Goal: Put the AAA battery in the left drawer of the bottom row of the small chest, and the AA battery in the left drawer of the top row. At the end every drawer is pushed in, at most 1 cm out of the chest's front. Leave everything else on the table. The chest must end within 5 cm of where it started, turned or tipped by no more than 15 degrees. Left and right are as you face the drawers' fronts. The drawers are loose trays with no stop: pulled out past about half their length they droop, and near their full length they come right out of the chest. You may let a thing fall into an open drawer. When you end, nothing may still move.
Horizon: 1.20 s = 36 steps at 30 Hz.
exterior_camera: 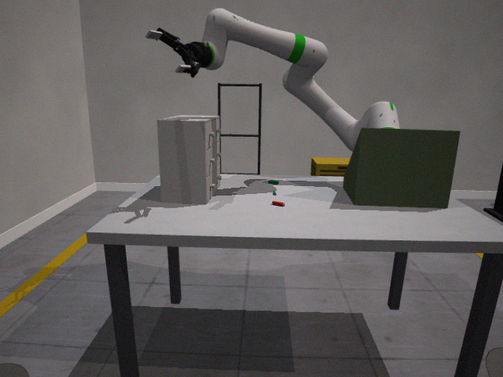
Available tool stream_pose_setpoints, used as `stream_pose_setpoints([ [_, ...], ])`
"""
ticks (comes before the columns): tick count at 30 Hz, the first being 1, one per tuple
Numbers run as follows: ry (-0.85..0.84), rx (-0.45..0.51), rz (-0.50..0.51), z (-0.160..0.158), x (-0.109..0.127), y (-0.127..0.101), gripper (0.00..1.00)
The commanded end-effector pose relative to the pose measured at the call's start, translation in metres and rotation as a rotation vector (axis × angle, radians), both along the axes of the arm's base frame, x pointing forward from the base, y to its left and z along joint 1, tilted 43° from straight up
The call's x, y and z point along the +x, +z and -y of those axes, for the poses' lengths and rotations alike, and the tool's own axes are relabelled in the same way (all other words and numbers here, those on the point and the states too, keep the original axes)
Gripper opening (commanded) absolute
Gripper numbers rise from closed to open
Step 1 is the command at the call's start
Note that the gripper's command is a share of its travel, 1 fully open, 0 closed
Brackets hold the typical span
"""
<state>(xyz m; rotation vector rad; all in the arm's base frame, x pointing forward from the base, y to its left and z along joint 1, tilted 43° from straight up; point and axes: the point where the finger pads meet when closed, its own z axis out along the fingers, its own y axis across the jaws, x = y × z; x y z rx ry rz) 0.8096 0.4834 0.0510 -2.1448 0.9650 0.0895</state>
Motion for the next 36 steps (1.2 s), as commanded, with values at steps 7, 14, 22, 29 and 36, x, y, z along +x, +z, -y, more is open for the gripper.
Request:
stream_pose_setpoints([
  [7,0.161,-0.213,-0.059,0.01,-0.09,-0.045,1.0],
  [14,0.37,-0.496,-0.126,0.051,-0.182,-0.077,1.0],
  [22,0.466,-0.636,-0.154,0.08,-0.221,-0.082,1.0],
  [29,0.628,-0.901,-0.196,0.137,-0.277,-0.073,1.0],
  [36,0.694,-1.022,-0.21,0.163,-0.295,-0.061,1.0],
])
